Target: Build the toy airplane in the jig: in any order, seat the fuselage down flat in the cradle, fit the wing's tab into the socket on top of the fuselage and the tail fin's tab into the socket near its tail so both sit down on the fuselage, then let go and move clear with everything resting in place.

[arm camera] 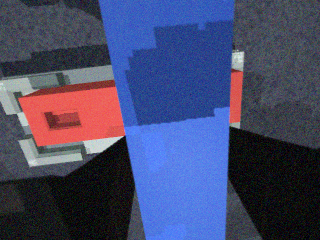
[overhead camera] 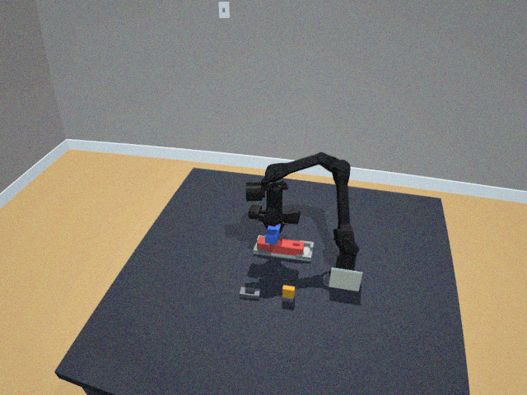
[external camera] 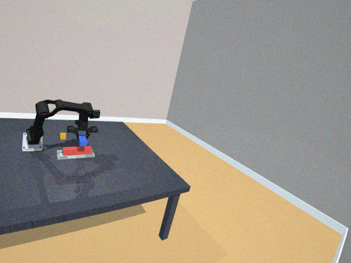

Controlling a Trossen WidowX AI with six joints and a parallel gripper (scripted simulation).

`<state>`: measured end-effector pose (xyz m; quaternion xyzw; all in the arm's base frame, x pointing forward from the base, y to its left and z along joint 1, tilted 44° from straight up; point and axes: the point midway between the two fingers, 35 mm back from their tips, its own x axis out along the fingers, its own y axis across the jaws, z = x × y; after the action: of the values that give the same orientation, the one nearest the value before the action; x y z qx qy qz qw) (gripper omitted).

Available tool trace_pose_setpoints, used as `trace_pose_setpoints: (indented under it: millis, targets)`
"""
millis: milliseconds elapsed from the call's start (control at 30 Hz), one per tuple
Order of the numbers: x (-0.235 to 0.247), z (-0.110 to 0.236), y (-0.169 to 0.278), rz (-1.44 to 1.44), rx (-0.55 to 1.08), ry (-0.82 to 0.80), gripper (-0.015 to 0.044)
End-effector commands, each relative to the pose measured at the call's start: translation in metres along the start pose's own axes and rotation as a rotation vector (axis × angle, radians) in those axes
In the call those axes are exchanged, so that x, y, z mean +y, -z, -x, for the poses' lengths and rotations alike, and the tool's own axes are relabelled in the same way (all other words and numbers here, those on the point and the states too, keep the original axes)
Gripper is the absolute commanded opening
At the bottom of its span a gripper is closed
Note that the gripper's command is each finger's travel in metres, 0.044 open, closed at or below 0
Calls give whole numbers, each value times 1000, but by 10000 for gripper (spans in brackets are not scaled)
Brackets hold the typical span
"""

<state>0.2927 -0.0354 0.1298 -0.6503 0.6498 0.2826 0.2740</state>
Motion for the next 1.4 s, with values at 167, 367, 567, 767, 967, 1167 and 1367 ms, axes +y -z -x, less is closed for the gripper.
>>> trace_pose_setpoints:
  millis: [167, 367, 567, 767, 967, 1167, 1367]
  targets:
    - [0, -13, 1, 1, 3, 2, 195]
    - [0, -23, 1, 1, 4, 2, 195]
    - [0, -33, 1, 1, 5, 2, 195]
    - [1, -33, 0, 1, 2, -3, 175]
    - [1, -33, 0, 1, 2, -3, 116]
    - [1, -33, 0, 1, 2, -3, 63]
    - [1, -33, 0, 1, 2, -3, 221]
